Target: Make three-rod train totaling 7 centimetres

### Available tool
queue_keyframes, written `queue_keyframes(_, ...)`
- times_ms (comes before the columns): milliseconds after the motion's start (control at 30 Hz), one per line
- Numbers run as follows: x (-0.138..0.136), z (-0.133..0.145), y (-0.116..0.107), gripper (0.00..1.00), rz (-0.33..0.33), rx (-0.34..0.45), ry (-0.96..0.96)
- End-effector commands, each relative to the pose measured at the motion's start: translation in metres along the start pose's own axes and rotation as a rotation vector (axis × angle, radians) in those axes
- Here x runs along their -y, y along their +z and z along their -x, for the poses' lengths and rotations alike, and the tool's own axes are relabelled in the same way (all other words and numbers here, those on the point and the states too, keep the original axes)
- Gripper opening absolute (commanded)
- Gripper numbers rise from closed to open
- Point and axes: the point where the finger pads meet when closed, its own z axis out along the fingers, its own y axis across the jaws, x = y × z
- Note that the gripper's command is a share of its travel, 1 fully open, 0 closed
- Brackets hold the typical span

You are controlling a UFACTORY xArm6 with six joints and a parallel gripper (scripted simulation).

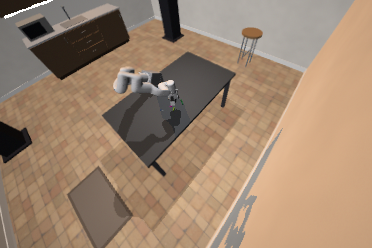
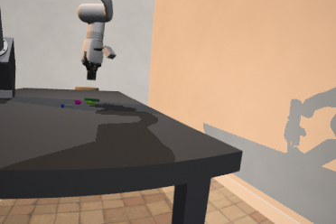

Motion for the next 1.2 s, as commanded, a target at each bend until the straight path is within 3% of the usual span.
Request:
queue_keyframes(0, -0.008, -0.006, -0.001, 0.04, -0.01, -0.009, 0.168)
queue_keyframes(167, -0.013, -0.009, -0.001, 0.04, -0.01, -0.008, 0.268)
queue_keyframes(667, -0.042, -0.025, -0.002, 0.04, -0.013, -0.004, 0.811)
queue_keyframes(733, -0.042, -0.025, -0.002, 0.04, -0.013, -0.004, 0.811)
queue_keyframes(1167, -0.069, -0.035, -0.002, 0.04, -0.014, -0.002, 1.289)
